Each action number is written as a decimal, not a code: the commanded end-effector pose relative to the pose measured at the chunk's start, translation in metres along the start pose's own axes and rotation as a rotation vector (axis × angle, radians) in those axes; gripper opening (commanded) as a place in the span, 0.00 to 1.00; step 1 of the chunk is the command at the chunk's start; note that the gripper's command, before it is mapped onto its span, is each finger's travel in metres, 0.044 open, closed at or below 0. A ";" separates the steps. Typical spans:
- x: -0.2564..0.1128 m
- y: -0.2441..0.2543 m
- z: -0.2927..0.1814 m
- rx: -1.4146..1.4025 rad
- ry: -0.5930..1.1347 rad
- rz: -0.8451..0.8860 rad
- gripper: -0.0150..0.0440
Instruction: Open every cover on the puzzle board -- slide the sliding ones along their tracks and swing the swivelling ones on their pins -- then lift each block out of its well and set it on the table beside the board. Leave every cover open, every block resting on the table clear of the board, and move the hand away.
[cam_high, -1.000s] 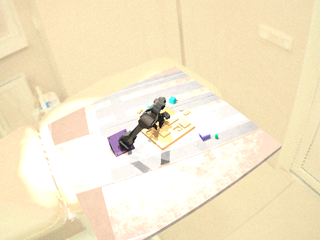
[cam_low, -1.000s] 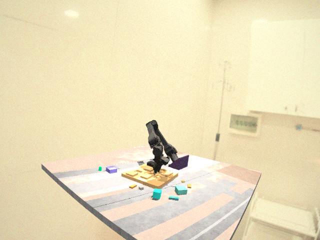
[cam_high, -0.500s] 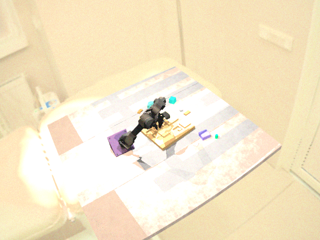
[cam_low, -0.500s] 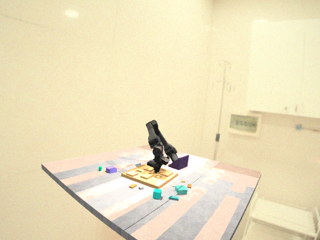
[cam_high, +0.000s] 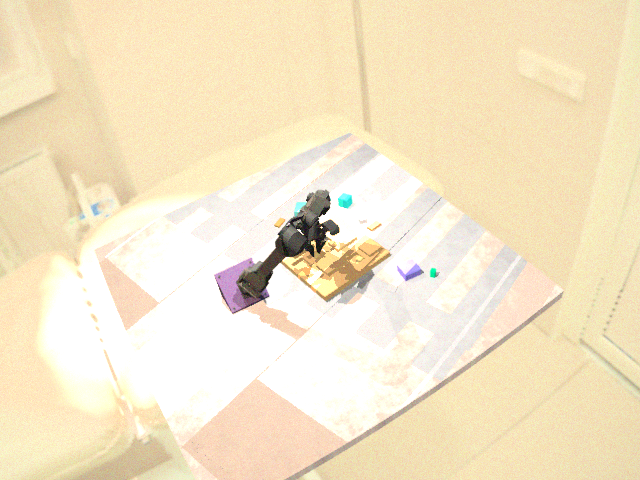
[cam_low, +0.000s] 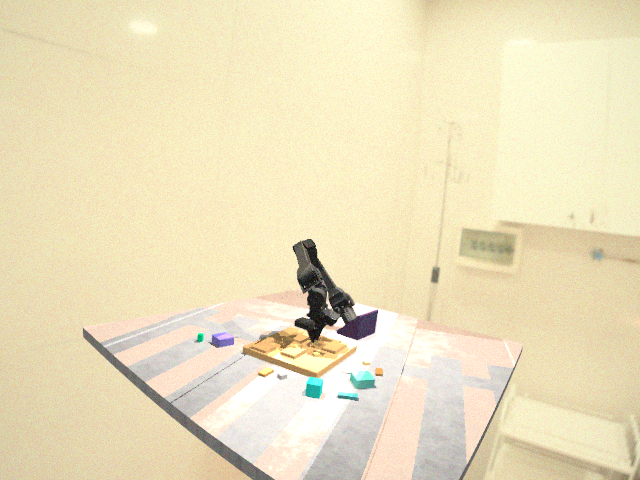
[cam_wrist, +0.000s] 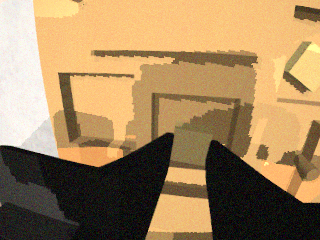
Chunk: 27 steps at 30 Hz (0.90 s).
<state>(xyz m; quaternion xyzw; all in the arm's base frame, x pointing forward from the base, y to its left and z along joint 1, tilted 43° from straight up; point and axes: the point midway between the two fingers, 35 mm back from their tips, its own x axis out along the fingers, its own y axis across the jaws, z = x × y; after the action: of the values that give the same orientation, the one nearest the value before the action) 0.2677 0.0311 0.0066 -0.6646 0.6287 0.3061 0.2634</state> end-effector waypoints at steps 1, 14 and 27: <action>-0.009 -0.002 0.001 0.006 -0.006 -0.009 0.39; -0.025 -0.001 0.001 0.003 -0.005 -0.008 0.39; -0.049 -0.001 0.001 0.002 -0.006 -0.008 0.39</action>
<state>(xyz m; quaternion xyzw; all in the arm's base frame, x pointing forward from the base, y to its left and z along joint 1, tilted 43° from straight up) 0.2662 0.0567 0.0348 -0.6650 0.6286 0.3067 0.2618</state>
